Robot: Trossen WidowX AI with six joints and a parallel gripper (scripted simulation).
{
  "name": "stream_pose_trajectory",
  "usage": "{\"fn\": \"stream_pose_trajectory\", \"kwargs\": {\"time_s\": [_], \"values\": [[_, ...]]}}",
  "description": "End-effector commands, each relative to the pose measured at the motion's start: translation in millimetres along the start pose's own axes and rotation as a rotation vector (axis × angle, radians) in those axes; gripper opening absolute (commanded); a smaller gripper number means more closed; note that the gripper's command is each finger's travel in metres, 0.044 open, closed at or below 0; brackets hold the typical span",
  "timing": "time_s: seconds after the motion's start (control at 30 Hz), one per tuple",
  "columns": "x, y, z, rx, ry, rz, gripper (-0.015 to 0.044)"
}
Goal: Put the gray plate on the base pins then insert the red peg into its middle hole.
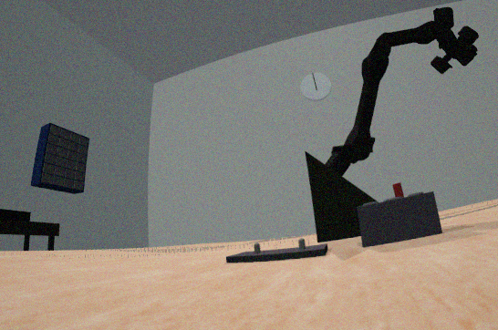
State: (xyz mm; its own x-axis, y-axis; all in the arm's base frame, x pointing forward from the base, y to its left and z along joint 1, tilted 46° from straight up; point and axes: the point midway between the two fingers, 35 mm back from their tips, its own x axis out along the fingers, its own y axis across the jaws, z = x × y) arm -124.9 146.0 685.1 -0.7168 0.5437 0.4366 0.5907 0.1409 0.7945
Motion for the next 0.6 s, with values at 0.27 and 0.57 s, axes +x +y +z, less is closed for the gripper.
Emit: {"fn": "stream_pose_trajectory", "kwargs": {"time_s": [0.27, 0.57], "values": [[5, -1, 73, -0.26, -0.215, -0.025, 0.044], [-31, 7, 210, -0.656, -0.578, -0.192, 0.044]]}}
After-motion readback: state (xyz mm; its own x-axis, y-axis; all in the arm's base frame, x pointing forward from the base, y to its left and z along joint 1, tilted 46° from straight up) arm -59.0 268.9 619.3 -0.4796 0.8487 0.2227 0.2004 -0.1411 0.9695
